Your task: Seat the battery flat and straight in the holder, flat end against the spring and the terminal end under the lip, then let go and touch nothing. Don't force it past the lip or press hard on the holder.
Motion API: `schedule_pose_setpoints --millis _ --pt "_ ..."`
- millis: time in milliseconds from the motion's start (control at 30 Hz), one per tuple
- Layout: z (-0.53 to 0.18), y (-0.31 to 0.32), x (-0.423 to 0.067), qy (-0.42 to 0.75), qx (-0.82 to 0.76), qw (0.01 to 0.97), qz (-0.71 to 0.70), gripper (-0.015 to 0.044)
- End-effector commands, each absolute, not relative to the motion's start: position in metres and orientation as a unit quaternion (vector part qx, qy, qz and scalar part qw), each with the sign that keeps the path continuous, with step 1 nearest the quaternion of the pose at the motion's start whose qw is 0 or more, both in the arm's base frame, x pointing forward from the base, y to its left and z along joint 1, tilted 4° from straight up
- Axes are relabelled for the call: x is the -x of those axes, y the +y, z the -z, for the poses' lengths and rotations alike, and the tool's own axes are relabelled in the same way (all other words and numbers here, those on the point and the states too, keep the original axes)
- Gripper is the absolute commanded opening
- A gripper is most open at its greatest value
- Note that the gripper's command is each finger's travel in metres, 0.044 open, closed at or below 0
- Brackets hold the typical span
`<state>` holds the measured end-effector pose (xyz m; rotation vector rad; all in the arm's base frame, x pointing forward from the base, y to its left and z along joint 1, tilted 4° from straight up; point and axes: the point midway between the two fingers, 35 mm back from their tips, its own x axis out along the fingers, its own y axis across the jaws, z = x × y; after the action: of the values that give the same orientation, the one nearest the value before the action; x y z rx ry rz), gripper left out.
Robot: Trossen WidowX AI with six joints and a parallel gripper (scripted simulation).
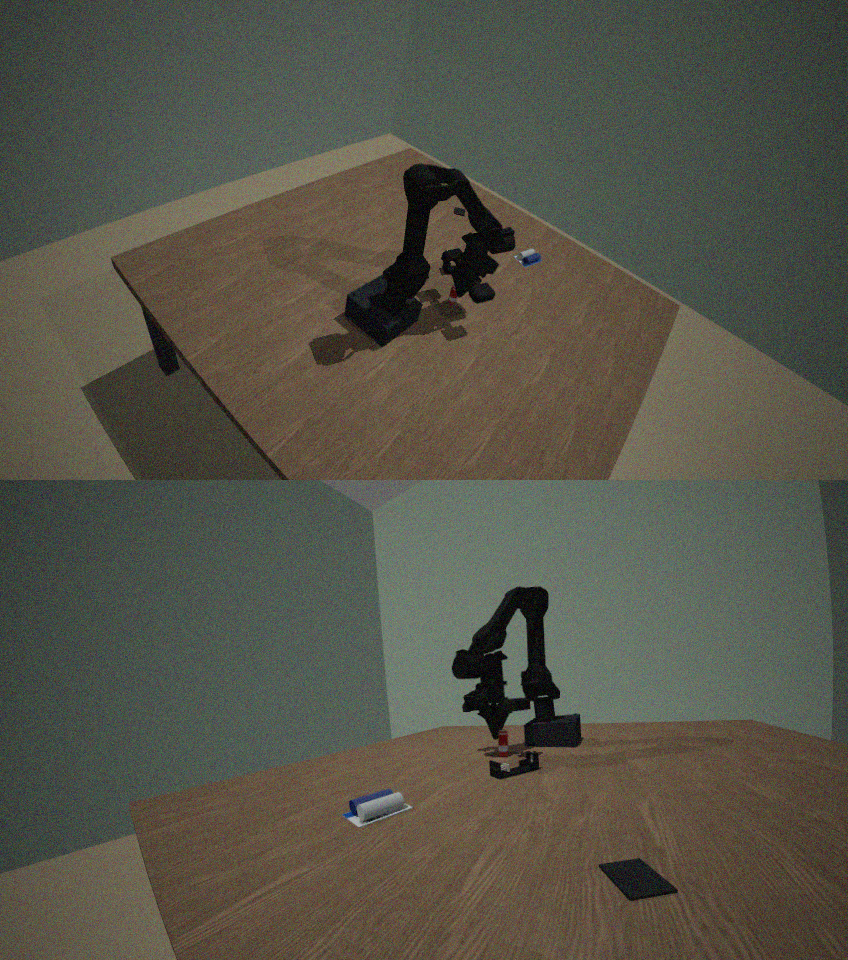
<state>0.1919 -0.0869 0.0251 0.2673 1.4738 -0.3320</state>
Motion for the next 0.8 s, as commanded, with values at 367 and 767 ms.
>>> schedule_pose_setpoints --millis 367,767 --pt "-0.023 -0.063 -0.2 0.669 -0.121 0.718 0.15 0.0" --pt "-0.022 -0.045 -0.205 0.668 -0.121 0.718 0.15 0.0"
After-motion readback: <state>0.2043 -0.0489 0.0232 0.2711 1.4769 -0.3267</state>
